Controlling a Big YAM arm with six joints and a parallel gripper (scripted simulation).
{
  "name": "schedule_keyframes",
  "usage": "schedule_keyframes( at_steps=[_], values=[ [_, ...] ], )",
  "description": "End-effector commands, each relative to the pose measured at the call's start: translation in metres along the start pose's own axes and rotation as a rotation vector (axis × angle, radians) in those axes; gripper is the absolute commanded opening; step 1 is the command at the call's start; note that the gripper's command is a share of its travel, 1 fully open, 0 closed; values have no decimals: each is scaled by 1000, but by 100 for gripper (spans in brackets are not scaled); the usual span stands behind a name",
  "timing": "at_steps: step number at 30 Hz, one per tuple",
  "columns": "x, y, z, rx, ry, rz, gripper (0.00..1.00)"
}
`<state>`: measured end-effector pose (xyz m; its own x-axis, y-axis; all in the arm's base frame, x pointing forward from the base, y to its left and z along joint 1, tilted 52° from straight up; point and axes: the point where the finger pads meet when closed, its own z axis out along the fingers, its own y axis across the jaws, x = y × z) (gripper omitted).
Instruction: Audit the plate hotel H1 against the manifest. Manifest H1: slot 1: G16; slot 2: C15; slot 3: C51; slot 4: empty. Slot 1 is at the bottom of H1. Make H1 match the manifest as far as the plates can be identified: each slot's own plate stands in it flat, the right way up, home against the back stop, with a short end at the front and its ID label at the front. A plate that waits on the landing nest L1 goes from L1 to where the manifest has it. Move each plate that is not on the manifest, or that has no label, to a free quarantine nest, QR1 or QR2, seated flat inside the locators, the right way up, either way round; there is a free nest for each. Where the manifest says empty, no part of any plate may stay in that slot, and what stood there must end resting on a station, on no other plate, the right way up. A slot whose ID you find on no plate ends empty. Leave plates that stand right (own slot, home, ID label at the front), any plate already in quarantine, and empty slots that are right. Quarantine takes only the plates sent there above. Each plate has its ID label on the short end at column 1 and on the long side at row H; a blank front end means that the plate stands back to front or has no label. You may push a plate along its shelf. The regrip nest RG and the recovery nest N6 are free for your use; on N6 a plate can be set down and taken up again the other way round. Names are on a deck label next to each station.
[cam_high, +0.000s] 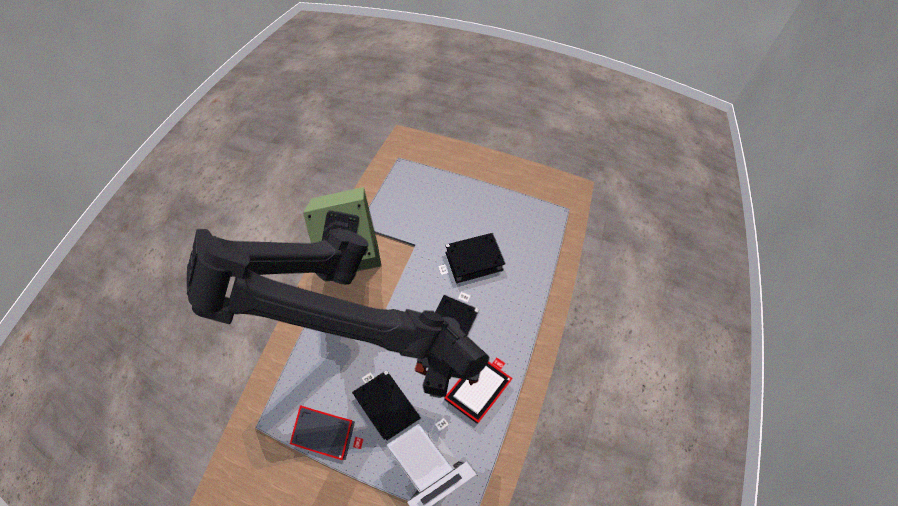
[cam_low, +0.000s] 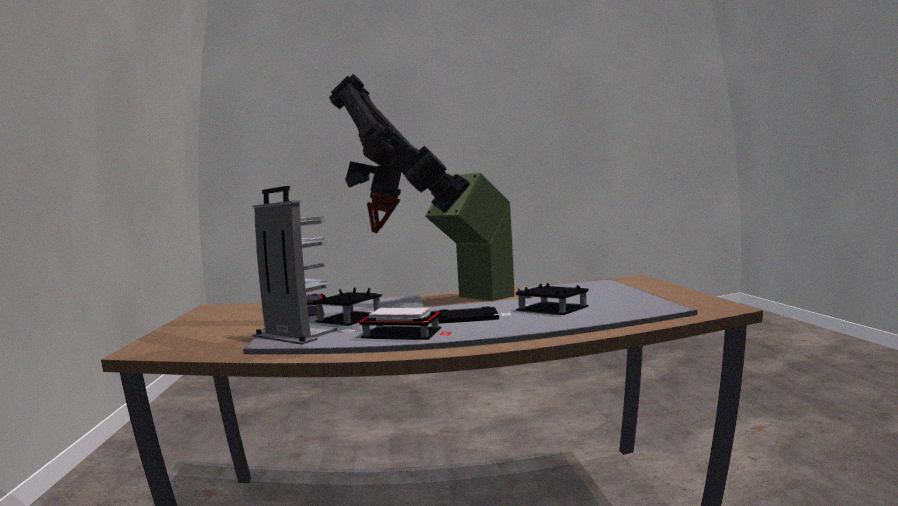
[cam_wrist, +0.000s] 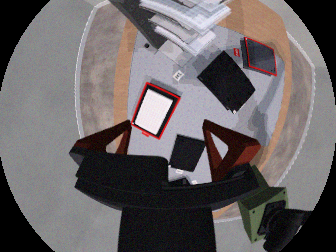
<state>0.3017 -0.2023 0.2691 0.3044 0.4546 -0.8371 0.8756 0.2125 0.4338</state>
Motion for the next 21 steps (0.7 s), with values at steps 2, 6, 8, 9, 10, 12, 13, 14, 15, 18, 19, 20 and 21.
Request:
schedule_keyframes(
  at_steps=[2, 6, 8, 9, 10, 12, 13, 14, 15, 18, 19, 20, 21],
  values=[
    [-16, -10, -2, -35, -61, -118, 100],
    [-21, -22, -2, -68, -104, -196, 100],
    [-24, -28, -3, -84, -126, -235, 100],
    [-25, -31, -3, -92, -137, -254, 100],
    [-26, -34, -3, -100, -148, -274, 100],
    [-29, -40, -4, -116, -169, -313, 100],
    [-30, -43, -4, -124, -180, -333, 100],
    [-30, -43, -4, -124, -180, -333, 100],
    [-30, -43, -4, -124, -180, -333, 100],
    [-34, -53, -4, -148, -214, -392, 100],
    [-36, -56, -5, -156, -225, -411, 100],
    [-37, -59, -5, -164, -236, -431, 100],
    [-38, -62, -5, -172, -247, -451, 100]
  ],
)
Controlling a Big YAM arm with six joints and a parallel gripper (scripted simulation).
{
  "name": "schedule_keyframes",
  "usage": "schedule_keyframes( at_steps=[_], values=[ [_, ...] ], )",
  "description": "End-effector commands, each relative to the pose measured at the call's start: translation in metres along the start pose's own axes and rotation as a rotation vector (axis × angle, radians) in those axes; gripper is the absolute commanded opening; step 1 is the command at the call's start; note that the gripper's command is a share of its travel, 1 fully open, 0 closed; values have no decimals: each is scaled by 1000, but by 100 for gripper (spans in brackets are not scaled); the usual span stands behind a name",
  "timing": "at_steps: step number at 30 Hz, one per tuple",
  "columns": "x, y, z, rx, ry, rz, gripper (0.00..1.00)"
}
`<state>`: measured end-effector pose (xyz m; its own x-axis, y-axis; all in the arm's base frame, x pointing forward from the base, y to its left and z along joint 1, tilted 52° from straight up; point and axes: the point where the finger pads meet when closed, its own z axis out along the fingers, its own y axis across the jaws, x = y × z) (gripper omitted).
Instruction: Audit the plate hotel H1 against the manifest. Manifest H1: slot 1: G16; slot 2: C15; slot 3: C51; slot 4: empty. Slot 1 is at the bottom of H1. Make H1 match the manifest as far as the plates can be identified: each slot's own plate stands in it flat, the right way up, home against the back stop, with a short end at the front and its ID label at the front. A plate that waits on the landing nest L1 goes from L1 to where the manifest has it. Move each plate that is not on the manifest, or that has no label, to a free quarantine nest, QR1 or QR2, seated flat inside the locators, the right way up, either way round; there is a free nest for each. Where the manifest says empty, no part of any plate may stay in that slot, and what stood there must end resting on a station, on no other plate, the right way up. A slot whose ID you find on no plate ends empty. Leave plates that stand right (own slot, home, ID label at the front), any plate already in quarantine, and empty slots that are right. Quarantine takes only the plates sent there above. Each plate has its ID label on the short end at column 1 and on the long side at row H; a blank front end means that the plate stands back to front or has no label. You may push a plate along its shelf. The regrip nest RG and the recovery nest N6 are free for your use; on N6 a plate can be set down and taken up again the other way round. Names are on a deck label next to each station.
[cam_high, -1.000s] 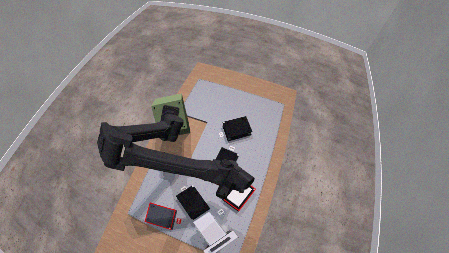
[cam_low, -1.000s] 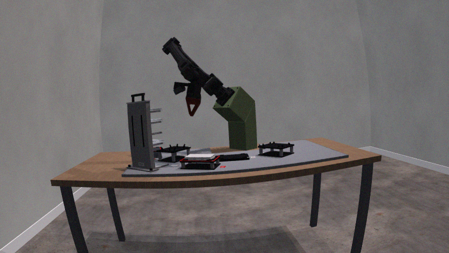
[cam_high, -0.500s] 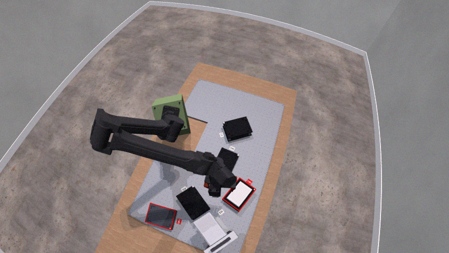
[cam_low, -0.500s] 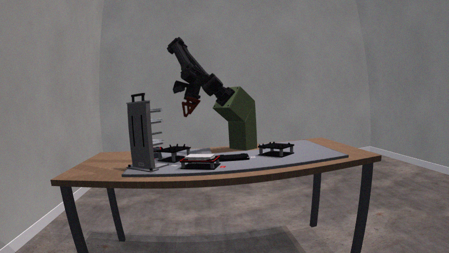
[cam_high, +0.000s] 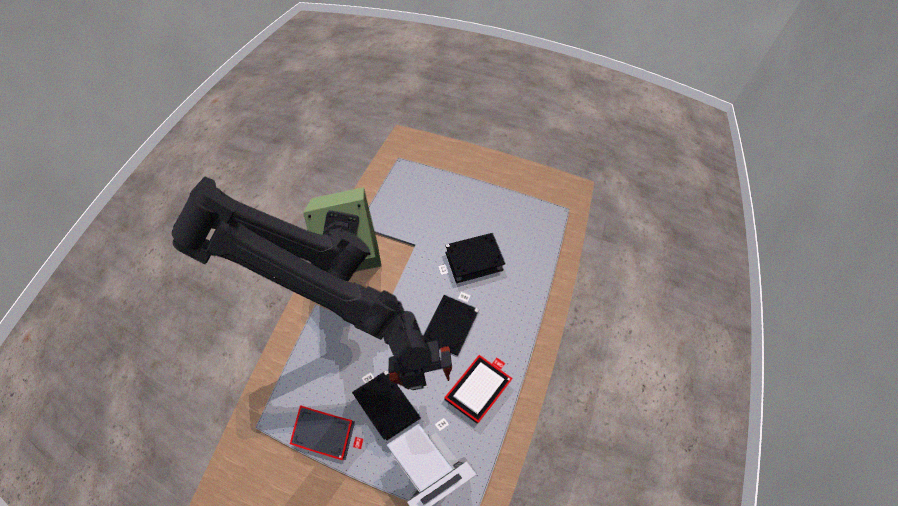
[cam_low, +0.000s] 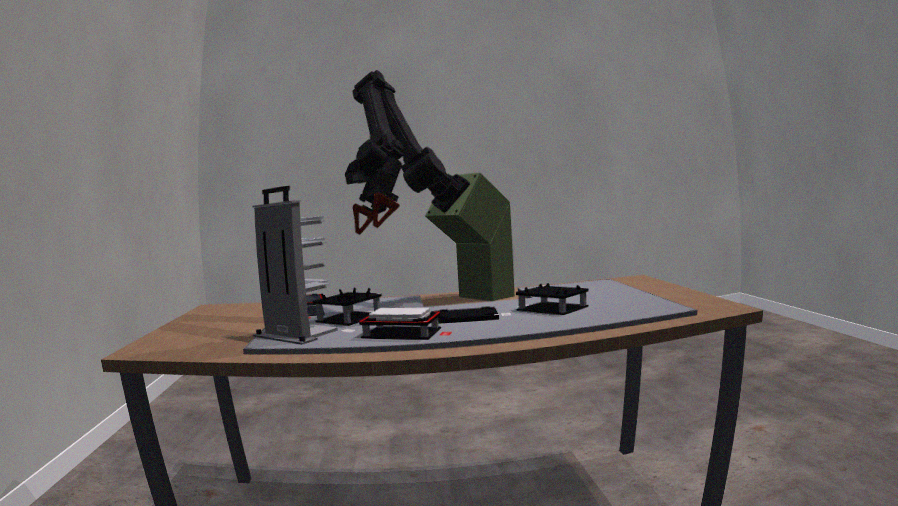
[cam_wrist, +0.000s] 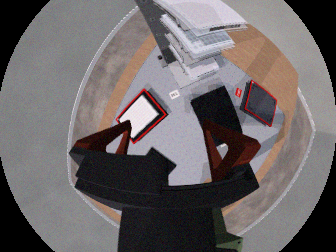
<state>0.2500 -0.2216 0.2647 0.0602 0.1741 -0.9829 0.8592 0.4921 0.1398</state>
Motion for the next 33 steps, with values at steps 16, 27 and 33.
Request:
schedule_keyframes(
  at_steps=[16, 27, 33],
  values=[
    [-17, -61, -13, -89, -211, -384, 100],
    [-12, -93, -18, -120, -221, -465, 100],
    [-15, -110, -20, -120, -232, -464, 100]
  ],
)
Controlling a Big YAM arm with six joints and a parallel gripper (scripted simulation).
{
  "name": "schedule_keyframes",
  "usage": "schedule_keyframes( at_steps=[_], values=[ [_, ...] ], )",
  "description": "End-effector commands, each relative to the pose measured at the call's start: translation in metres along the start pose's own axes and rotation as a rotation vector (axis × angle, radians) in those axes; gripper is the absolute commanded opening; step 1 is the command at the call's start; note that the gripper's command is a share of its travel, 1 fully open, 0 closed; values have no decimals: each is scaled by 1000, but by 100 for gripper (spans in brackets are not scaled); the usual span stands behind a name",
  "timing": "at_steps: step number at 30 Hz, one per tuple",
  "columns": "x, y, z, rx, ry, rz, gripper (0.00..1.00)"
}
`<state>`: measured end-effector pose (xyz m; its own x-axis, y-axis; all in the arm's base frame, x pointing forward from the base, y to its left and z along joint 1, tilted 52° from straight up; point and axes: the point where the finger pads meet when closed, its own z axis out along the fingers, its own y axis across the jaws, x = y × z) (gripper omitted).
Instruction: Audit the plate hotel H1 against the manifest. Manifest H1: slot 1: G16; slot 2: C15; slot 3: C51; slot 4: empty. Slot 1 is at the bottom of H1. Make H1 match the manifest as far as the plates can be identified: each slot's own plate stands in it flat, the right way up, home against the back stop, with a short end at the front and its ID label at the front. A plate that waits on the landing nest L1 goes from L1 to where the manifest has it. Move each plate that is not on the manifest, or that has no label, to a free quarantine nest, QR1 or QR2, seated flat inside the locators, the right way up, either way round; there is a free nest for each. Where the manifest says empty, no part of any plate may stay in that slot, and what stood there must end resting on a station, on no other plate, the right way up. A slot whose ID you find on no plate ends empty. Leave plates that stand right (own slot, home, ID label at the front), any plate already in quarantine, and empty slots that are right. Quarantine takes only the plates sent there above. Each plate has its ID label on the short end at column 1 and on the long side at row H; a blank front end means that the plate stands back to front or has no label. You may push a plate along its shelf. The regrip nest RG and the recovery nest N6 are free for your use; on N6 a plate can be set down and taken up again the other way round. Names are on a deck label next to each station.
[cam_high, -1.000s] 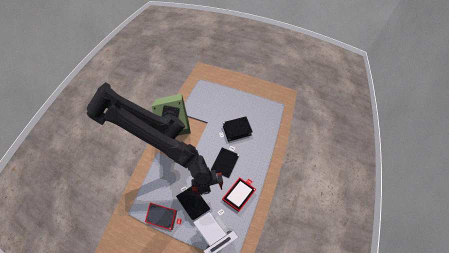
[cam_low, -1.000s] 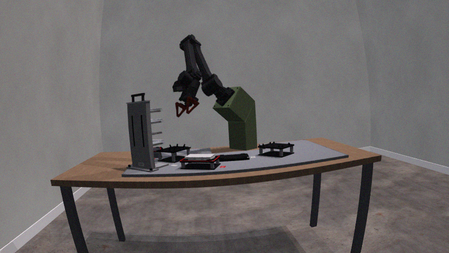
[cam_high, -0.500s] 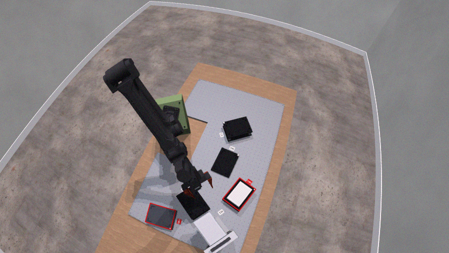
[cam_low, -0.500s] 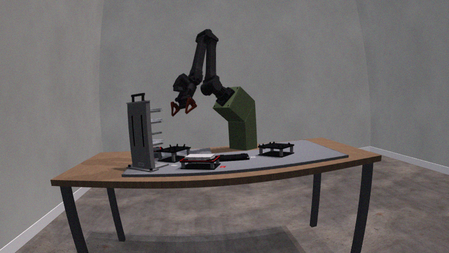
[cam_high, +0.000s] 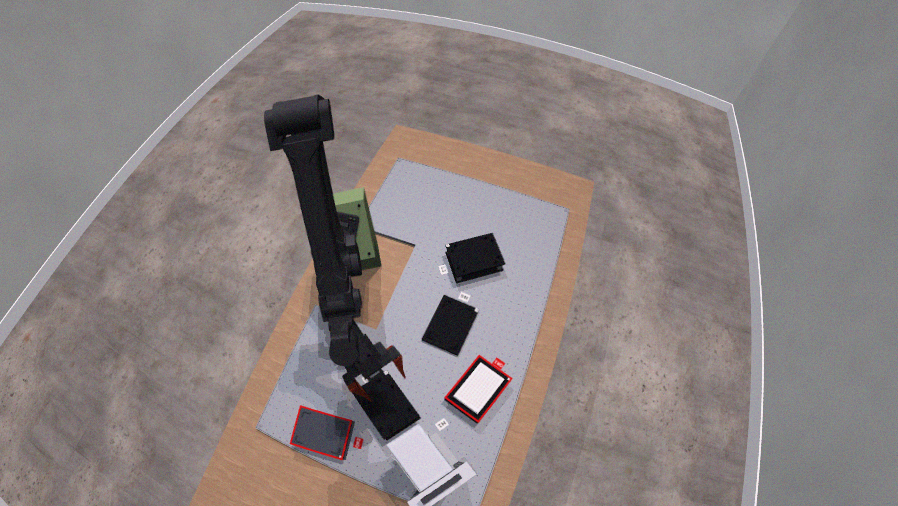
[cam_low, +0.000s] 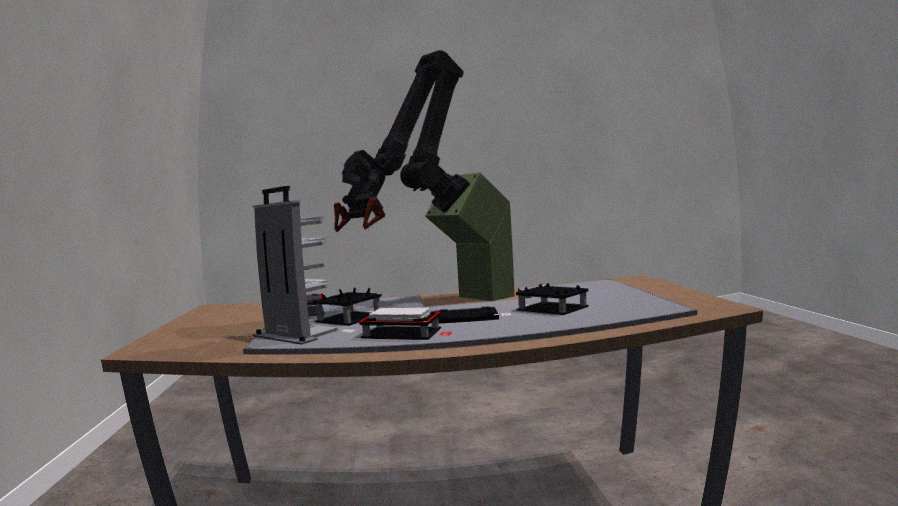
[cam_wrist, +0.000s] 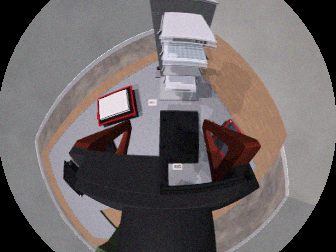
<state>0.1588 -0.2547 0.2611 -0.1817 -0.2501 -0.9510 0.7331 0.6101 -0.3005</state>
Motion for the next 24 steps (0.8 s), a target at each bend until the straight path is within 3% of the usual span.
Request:
schedule_keyframes(
  at_steps=[1, 8, 10, 19, 21, 22, 24],
  values=[
    [3, -18, -5, 44, -3, -10, 100],
    [8, -37, -12, 44, -4, -6, 100],
    [-18, -43, -16, 51, -29, -24, 100],
    [-38, -41, -33, 52, -33, -30, 100],
    [-38, -42, -33, 54, -33, -30, 100],
    [-25, -36, -31, 40, -20, -28, 100],
    [-32, -42, -30, 50, -15, -17, 100]
  ],
)
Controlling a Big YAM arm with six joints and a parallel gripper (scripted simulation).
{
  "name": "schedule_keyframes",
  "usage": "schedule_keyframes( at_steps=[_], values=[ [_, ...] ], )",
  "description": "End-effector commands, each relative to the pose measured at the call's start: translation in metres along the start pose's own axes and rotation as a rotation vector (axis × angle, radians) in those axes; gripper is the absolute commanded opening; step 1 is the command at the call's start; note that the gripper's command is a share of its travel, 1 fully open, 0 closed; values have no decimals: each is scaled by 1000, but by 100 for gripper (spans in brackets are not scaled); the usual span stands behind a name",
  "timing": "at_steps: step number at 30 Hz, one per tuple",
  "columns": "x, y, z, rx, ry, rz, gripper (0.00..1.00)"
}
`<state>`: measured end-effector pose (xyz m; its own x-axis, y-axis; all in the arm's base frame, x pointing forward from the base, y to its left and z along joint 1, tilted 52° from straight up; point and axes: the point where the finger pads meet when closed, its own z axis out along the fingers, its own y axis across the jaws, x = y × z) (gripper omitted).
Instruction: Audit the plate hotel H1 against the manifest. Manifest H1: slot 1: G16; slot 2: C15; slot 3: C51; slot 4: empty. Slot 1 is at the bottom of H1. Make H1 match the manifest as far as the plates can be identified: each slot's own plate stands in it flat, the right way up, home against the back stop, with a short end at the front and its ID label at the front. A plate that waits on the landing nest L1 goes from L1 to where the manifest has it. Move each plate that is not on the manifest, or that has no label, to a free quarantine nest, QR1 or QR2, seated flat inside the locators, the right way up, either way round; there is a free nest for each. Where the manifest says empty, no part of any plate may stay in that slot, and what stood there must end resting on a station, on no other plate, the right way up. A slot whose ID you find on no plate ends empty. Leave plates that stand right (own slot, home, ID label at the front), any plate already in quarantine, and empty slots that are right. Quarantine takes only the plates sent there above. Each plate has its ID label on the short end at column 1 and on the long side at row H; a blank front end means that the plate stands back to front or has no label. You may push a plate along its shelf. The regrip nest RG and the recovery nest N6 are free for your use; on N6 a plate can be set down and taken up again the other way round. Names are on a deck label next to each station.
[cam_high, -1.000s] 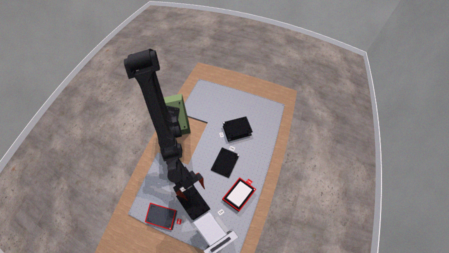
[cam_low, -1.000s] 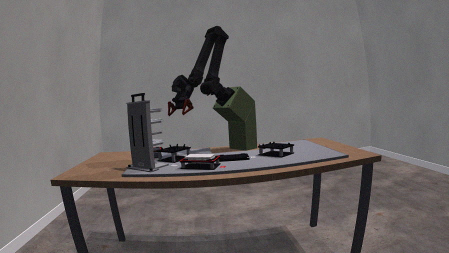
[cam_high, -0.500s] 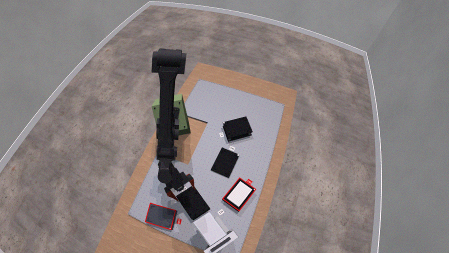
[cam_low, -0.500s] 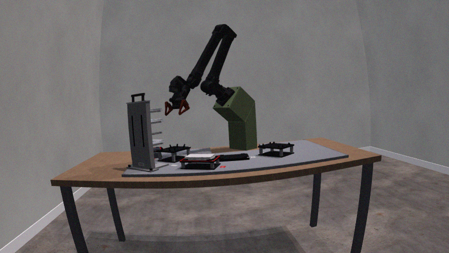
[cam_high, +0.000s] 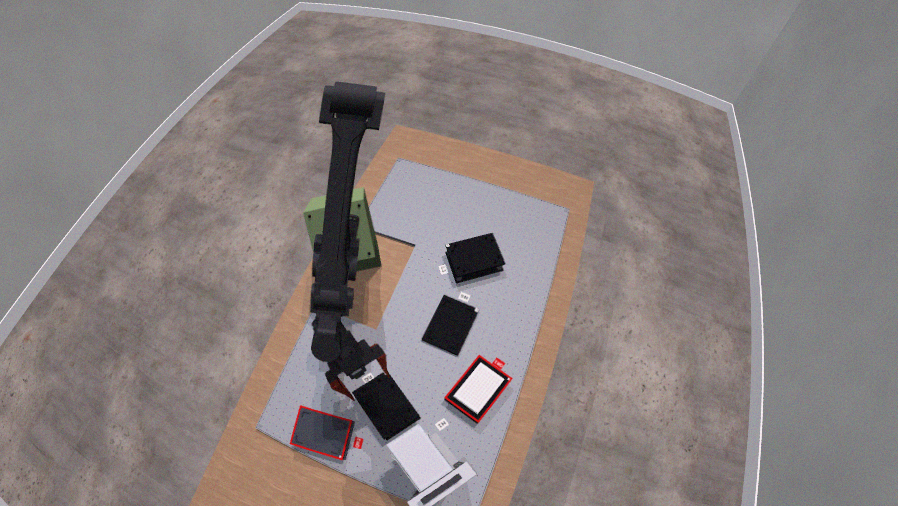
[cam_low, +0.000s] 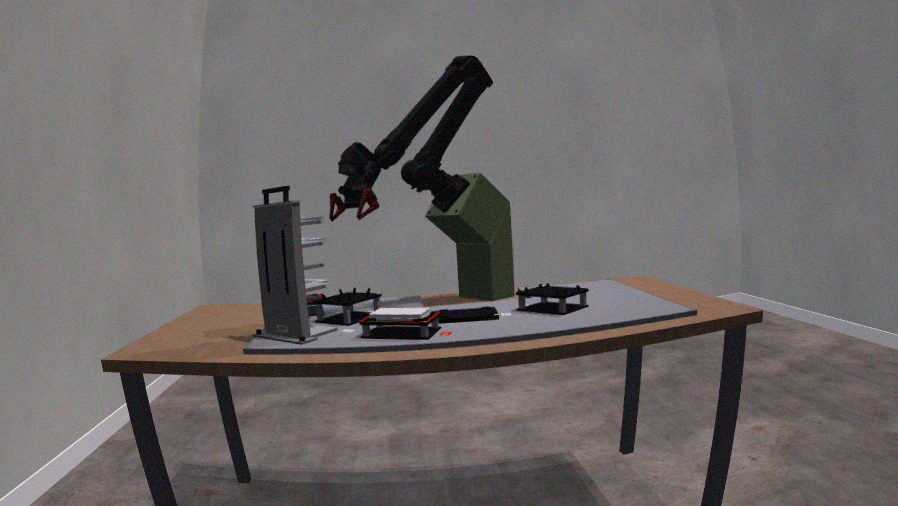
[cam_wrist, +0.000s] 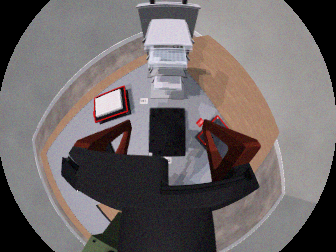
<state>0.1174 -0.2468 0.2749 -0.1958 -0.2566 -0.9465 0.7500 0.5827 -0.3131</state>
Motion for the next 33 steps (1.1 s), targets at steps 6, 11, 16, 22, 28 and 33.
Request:
schedule_keyframes(
  at_steps=[6, 11, 16, 22, 28, 33],
  values=[
    [-18, -7, 1, 9, -24, -12, 100],
    [-18, -7, 1, 9, -24, -12, 100],
    [-18, -7, 1, 9, -24, -12, 100],
    [3, -1, 9, -3, -10, 12, 100],
    [18, 0, 23, -3, -9, 4, 100],
    [31, 0, 35, -3, -8, -3, 100]
  ],
)
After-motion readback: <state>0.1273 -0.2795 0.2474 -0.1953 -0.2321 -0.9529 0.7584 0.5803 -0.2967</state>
